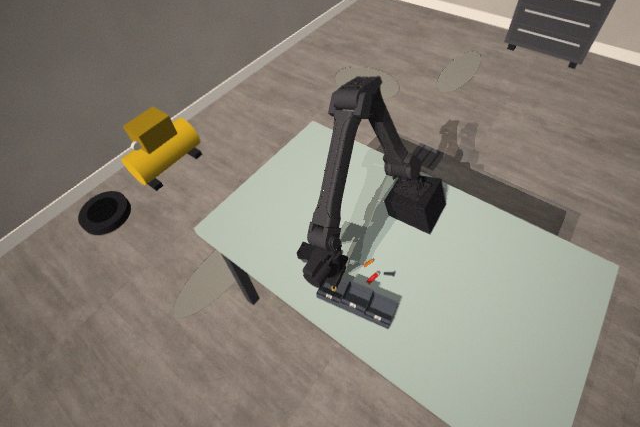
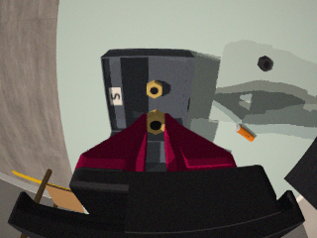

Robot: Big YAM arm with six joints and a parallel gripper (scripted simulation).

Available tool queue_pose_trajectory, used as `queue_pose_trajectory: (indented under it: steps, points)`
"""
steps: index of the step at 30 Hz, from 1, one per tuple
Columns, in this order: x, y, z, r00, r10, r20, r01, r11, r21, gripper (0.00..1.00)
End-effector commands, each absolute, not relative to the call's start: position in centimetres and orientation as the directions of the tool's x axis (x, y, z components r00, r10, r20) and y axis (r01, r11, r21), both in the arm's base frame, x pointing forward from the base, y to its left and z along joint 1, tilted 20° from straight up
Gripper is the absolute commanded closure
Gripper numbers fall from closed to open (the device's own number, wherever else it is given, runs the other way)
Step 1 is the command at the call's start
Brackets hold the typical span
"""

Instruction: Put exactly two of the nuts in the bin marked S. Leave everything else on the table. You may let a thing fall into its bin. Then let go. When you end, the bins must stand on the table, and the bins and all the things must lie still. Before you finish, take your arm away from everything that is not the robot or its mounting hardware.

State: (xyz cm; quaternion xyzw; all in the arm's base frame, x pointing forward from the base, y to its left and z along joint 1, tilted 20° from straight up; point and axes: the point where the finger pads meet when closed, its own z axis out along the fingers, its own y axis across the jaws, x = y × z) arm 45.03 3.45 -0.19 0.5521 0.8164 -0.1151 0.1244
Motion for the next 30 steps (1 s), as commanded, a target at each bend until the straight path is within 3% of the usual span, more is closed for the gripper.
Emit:
queue_pose_trajectory:
  steps: [1,30]
  points:
    - [46.6,3.0,1.8,-0.308,0.886,-0.346,0.943,0.334,0.016,0.89]
    - [46.4,1.7,-3.3,-0.341,0.876,-0.340,0.935,0.353,-0.026,0.89]
